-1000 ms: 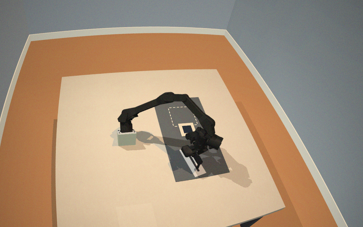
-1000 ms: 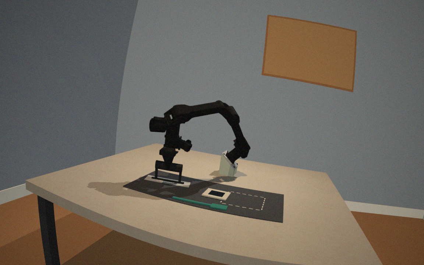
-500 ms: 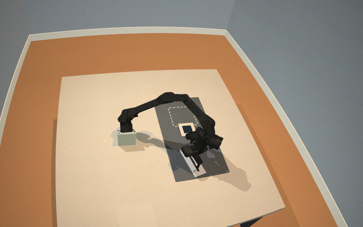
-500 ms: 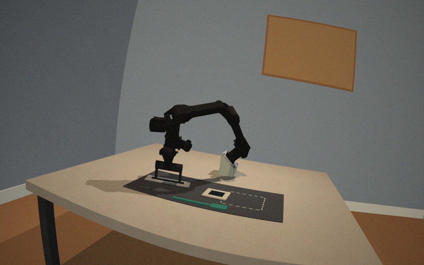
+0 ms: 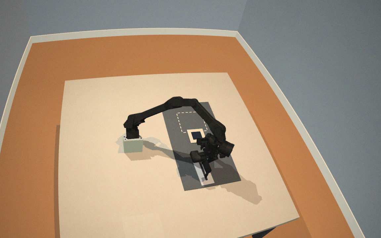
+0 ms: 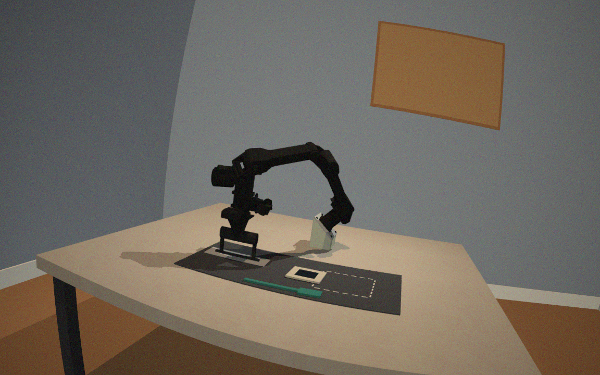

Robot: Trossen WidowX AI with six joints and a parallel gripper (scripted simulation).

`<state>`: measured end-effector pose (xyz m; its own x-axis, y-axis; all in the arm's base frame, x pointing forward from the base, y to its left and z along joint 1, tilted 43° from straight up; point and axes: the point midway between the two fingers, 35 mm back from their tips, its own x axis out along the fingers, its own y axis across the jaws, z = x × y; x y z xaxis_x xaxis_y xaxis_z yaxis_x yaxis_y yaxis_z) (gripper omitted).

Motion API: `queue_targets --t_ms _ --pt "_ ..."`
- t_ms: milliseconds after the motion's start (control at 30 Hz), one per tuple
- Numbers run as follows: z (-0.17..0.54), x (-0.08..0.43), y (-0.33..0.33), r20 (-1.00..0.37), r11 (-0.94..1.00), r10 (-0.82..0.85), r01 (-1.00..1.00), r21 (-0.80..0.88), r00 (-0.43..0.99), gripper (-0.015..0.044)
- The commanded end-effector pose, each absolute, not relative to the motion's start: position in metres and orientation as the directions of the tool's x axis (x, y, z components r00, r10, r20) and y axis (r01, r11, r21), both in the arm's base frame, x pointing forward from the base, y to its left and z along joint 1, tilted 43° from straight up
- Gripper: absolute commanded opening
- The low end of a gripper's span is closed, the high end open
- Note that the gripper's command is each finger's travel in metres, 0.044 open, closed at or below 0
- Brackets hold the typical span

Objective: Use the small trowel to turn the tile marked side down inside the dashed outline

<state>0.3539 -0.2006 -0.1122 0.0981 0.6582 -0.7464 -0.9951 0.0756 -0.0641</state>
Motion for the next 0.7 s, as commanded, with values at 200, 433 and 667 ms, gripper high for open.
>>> queue_targets --t_ms 200,433,667 --pt "-0.1125 0.3536 -0.1999 -0.744 0.304 0.661 -0.941 0.147 0.097 0.013" --pt "-0.1125 0.3536 -0.1999 -0.744 0.372 0.661 -0.903 0.213 0.097 0.013" --pt "-0.1125 0.3536 -0.1999 -0.744 0.372 0.661 -0.903 0.213 0.097 0.0183"
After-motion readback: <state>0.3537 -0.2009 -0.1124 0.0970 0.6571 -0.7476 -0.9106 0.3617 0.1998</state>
